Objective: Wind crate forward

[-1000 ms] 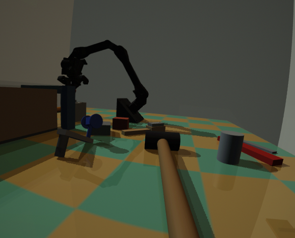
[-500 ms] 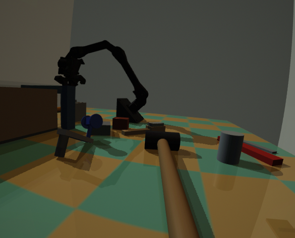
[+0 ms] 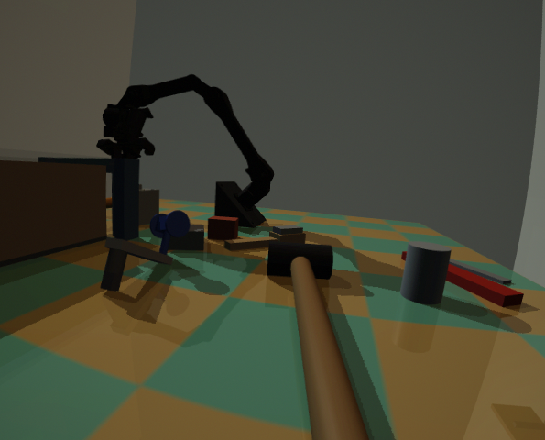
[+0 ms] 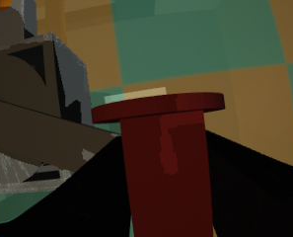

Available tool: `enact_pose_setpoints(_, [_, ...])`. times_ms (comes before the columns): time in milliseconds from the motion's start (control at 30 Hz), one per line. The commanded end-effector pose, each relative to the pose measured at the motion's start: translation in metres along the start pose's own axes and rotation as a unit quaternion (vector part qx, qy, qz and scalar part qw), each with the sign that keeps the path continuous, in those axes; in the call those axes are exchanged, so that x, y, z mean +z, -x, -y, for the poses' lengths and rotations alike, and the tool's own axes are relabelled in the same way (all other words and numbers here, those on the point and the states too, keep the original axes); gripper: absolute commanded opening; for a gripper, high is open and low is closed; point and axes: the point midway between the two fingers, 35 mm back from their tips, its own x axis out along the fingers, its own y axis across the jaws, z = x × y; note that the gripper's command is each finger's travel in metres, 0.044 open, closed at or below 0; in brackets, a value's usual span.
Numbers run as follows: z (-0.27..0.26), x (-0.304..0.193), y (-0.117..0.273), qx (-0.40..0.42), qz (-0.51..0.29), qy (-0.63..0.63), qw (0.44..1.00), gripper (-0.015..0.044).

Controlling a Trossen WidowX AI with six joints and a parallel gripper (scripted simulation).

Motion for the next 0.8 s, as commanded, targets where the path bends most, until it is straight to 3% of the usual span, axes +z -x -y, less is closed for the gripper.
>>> enact_pose_setpoints(0, [0.003, 0.017, -0.009, -0.001, 0.008, 0.012, 1.000, 0.0000])
enact_pose_setpoints(767, [0.003, 0.042, -0.020, 0.000, 0.009, 0.012, 1.000, 0.0000])
